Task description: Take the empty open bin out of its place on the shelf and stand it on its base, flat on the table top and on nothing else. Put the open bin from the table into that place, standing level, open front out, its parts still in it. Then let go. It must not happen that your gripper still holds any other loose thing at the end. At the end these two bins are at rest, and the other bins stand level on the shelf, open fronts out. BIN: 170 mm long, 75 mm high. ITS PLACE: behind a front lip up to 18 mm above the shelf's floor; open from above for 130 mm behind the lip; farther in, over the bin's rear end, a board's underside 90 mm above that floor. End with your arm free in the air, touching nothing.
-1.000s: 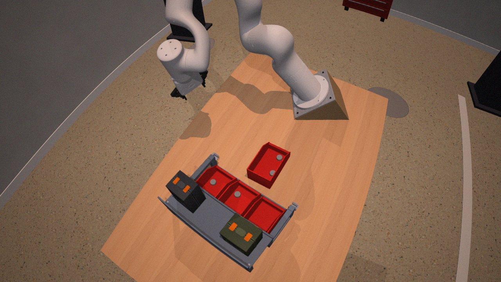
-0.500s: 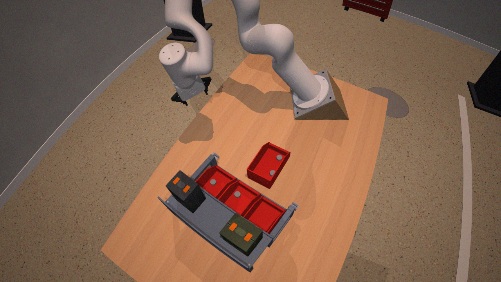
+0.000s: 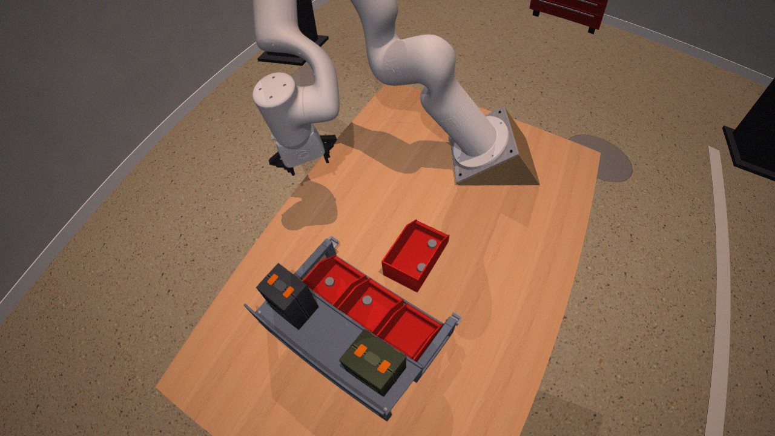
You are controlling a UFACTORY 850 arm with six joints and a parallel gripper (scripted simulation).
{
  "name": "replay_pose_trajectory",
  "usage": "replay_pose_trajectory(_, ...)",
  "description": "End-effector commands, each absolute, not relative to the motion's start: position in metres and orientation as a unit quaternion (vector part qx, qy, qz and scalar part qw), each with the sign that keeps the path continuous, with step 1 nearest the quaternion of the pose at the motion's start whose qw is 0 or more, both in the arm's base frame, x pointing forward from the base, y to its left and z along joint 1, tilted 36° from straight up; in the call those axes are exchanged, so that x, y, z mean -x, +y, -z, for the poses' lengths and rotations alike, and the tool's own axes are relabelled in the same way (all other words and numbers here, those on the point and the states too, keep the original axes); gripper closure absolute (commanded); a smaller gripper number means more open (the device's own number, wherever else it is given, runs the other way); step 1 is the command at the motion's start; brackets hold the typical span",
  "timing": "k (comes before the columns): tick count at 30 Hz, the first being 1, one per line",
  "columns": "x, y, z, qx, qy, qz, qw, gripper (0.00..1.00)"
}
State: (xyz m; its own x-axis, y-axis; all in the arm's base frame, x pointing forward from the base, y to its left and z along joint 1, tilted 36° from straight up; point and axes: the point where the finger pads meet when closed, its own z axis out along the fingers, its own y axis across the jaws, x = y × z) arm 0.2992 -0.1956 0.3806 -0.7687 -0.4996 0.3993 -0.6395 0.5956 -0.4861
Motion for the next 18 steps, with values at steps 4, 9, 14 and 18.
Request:
replay_pose_trajectory(4, -0.319, -0.172, -0.371, -0.28, -0.9, -0.323, 0.081, 0.0)
replay_pose_trajectory(9, -0.331, -0.152, -0.363, -0.251, -0.91, -0.325, 0.057, 0.0)
replay_pose_trajectory(14, -0.341, -0.136, -0.356, -0.226, -0.917, -0.326, 0.038, 0.0)
replay_pose_trajectory(18, -0.347, -0.123, -0.351, -0.207, -0.922, -0.325, 0.024, 0.0)
